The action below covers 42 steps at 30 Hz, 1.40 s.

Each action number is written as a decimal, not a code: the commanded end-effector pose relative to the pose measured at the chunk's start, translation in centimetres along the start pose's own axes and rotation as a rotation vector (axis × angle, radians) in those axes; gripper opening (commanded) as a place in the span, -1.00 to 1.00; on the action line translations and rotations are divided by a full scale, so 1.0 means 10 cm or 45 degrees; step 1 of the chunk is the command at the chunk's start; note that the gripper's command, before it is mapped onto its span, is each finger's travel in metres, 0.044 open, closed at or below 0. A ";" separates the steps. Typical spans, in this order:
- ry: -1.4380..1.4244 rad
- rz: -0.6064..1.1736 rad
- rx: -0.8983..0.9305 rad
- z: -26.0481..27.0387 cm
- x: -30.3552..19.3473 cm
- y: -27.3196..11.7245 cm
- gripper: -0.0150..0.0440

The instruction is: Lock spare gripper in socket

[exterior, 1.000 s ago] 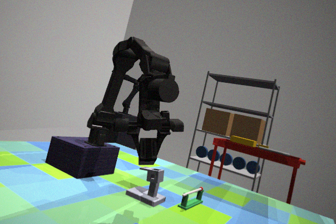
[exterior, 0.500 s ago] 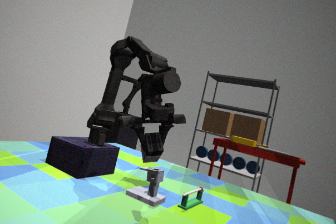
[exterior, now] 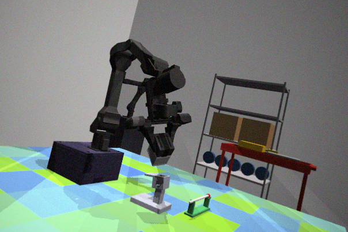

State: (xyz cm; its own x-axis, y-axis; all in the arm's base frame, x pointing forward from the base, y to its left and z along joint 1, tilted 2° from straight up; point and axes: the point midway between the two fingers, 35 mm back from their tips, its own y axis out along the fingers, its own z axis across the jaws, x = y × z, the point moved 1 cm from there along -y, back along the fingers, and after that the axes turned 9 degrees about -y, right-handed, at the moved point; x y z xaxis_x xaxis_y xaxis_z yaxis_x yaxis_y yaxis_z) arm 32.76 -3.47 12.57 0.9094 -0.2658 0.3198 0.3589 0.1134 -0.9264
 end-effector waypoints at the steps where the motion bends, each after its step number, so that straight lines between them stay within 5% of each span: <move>1: -0.070 -0.076 0.010 0.07 -0.03 -0.06 -0.49; 42: -0.540 -0.618 0.086 0.46 -0.56 -0.24 -0.49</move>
State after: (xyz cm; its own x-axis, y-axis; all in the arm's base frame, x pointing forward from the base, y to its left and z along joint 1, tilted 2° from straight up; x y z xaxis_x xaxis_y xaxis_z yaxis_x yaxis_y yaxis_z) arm 28.03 1.71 13.46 0.6876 0.0672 0.7230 0.7121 0.1321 -0.6896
